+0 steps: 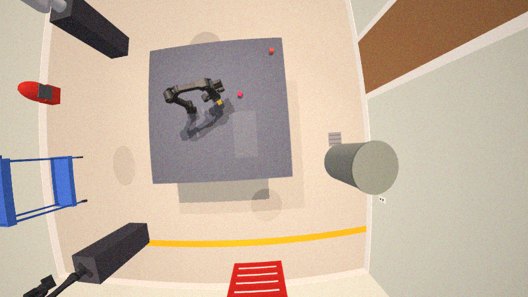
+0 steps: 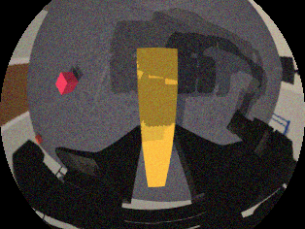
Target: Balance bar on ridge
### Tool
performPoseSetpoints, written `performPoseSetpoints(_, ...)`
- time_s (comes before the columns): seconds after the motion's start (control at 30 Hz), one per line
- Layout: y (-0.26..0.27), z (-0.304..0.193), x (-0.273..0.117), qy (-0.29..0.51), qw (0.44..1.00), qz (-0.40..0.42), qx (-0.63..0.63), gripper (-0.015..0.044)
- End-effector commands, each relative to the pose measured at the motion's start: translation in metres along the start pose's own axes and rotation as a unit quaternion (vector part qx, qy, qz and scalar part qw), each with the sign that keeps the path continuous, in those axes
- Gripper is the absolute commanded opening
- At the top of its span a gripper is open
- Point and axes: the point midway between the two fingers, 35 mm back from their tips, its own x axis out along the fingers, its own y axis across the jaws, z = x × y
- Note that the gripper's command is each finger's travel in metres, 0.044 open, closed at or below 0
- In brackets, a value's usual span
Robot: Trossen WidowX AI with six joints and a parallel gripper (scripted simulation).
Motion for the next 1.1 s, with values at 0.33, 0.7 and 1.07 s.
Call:
performPoseSetpoints(0.33, -0.0001, 0.0000, 0.0000, 0.000, 1.000, 0.000, 0.000, 0.0171)
performPoseSetpoints(0.7, -0.0001, 0.0000, 0.0000, 0.000, 1.000, 0.000, 0.000, 0.0185)
performPoseSetpoints(1.07, -0.0001, 0.0000, 0.0000, 0.000, 1.000, 0.000, 0.000, 0.0185)
